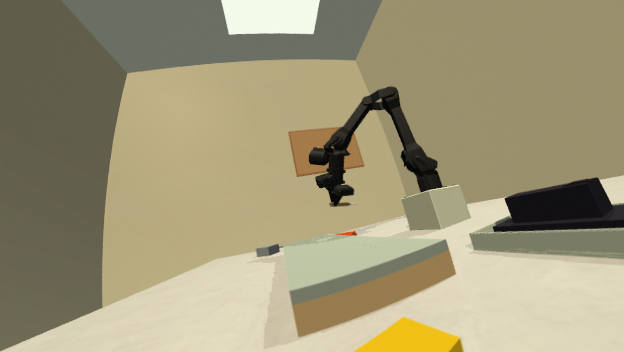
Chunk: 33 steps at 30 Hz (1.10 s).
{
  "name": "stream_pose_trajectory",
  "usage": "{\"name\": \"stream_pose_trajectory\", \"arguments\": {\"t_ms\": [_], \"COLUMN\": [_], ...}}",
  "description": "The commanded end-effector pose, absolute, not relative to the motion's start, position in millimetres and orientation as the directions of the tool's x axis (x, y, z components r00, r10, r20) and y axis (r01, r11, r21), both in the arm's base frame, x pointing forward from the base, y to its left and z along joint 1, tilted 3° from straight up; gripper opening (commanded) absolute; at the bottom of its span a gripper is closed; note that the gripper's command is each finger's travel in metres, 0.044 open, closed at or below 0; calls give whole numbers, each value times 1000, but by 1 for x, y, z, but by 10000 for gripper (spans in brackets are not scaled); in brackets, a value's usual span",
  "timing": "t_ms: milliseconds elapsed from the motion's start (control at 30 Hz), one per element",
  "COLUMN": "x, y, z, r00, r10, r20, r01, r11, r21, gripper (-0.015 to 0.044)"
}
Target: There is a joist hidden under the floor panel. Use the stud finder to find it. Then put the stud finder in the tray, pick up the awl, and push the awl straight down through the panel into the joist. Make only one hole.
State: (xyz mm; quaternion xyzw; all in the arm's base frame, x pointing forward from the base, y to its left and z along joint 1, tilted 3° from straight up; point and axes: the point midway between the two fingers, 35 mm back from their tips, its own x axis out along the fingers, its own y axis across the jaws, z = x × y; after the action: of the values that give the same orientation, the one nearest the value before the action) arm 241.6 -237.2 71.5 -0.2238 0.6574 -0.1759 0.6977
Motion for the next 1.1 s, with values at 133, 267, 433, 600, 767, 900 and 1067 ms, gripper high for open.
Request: {"name": "stream_pose_trajectory", "arguments": {"t_ms": [133,267,433,600,767,900,1067], "x": [238,234,227,215,201,187,167], "y": [-246,-248,-248,-246,-242,-237,-229], "z": [91,102,116,130,143,152,161], "r00": [123,138,144,135,110,81,32], "r10": [-711,-781,-854,-910,-952,-975,-992], "r20": [-693,-610,-501,-391,-286,-208,-122], "r01": [199,333,501,659,798,887,965], "r11": [701,616,499,377,256,165,62], "r21": [-684,-714,-707,-650,-546,-431,-256], "gripper": [0,0,0,0,0,0,0]}}
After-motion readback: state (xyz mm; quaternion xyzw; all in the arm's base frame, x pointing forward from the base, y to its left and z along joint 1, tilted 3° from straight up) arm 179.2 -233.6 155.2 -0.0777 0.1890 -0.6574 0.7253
